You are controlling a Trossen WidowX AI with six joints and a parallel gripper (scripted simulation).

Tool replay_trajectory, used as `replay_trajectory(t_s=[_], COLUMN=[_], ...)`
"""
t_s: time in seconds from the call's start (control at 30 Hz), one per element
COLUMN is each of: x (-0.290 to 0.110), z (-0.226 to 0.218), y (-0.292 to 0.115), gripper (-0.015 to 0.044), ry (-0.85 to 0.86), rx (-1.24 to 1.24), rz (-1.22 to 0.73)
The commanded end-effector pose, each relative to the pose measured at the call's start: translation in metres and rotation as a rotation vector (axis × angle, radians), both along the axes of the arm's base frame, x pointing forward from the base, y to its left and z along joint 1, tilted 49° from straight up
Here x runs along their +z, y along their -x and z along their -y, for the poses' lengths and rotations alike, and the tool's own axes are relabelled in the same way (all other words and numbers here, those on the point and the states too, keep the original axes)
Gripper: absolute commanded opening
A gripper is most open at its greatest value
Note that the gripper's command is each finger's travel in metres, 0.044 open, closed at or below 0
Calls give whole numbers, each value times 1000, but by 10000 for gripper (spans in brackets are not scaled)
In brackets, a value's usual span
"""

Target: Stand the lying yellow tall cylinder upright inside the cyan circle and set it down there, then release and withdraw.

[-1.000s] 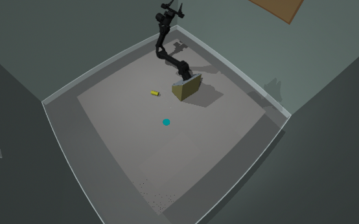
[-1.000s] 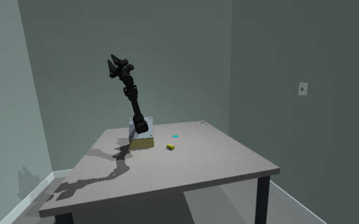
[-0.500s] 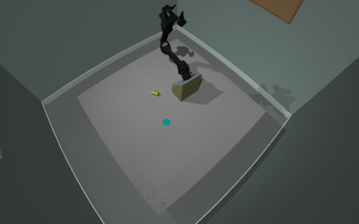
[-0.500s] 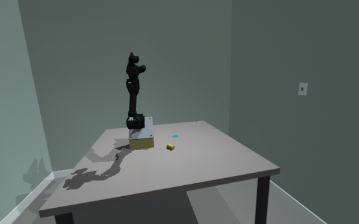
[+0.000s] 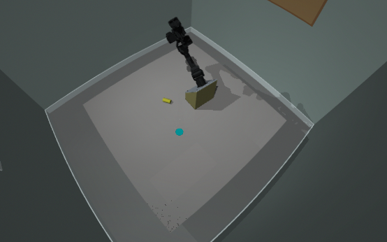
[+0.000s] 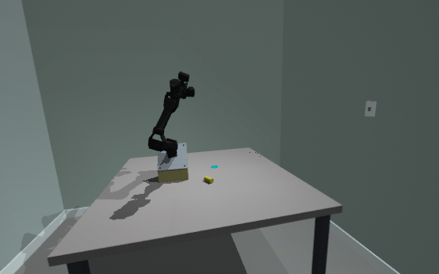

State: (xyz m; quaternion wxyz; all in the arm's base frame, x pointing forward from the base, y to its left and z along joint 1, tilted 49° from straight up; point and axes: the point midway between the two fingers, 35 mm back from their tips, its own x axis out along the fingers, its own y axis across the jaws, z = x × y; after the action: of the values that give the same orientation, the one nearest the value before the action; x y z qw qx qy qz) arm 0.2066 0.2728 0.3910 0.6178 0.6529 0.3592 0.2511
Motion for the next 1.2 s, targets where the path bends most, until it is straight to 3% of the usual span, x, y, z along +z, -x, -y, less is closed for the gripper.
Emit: replay_trajectory(t_s=[0.0, 0.3, 0.6, 0.87, 1.17], x=[-32, -90, -144, -188, -228], z=[20, 82, 161, 238, 323], y=[-37, -98, -132, -139, -120], gripper=[309, 309, 309, 309, 309], ry=[134, 407, 693, 953, 1238], rx=[-144, -410, -631, -781, -880], rz=[-14, -75, -187, -336, -557])
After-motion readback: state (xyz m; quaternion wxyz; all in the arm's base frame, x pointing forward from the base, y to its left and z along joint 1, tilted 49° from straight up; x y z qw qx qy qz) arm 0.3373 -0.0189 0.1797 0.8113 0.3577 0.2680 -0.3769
